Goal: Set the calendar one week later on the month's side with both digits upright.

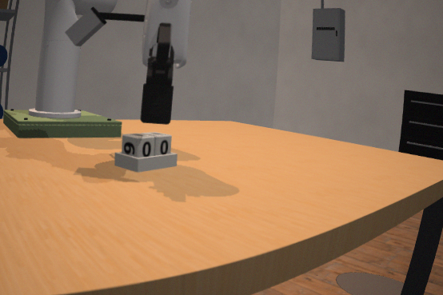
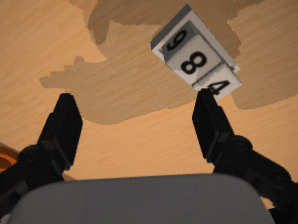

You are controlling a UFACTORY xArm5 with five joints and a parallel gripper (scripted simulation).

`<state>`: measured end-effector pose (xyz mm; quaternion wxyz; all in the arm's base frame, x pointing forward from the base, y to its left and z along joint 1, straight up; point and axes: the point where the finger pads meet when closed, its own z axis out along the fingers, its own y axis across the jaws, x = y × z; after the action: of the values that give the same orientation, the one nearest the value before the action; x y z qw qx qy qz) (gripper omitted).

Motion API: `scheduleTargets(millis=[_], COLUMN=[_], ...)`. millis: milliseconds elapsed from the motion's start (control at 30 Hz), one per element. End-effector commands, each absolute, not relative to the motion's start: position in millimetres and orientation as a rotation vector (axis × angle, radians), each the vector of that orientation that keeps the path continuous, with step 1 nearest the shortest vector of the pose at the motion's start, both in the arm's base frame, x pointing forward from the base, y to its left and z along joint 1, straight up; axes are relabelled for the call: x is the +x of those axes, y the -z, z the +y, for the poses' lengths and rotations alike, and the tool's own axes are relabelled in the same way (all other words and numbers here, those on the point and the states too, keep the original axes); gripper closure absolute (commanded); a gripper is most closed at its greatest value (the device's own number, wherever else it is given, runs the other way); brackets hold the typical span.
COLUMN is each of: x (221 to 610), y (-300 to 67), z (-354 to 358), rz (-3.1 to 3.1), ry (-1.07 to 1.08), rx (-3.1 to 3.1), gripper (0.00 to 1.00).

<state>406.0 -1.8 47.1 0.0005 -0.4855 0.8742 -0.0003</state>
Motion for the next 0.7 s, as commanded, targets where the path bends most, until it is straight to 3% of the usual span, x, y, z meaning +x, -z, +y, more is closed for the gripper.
scheduleTargets(millis=[0, 667], x=[407.3, 404.9], y=[-48.2, -46.7], z=[-1.8, 18.6], rz=[2.744, 2.956], ry=[0.004, 0.002], rx=[-1.522, -1.050], gripper=[0.00, 0.00])
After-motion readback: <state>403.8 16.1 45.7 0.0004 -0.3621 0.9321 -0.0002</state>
